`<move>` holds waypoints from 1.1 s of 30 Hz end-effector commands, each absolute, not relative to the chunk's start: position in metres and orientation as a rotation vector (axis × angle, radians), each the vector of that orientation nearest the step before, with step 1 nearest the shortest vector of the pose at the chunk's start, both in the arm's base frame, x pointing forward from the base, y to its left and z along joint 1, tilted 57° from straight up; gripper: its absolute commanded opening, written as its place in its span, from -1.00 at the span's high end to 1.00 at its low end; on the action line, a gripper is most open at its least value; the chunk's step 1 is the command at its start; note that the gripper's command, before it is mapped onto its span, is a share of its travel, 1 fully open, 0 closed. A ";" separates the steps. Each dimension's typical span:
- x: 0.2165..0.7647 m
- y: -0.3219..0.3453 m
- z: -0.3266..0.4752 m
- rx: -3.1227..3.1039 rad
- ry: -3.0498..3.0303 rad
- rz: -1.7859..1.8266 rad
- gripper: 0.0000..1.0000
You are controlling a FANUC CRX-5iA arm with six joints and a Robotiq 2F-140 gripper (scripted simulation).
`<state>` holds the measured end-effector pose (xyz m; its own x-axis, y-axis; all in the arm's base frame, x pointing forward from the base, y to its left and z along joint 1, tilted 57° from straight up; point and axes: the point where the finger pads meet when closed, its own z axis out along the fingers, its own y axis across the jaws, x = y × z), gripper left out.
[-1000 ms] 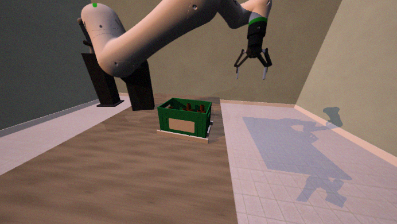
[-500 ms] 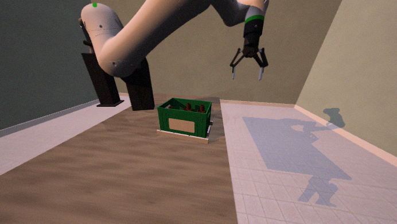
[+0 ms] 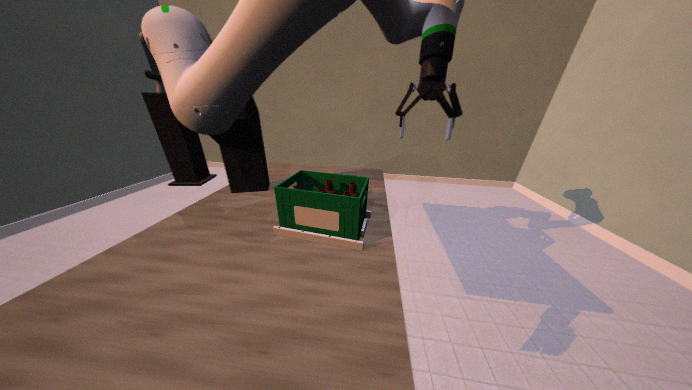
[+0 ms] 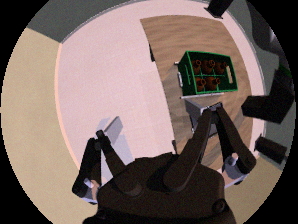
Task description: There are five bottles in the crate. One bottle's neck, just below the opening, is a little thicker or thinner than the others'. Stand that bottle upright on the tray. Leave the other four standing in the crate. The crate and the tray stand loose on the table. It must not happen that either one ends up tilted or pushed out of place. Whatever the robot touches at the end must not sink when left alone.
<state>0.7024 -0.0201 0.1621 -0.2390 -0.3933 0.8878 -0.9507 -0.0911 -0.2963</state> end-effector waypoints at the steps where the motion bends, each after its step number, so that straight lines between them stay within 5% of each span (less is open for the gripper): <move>1: 0.669 -0.036 0.168 1.526 -1.586 1.275 -1.00; 33: 0.590 -0.073 0.170 1.643 -1.471 1.165 -1.00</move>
<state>0.5947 -0.0725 0.1687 -0.0264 -0.4141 0.9098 -0.9815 -0.1617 -0.1021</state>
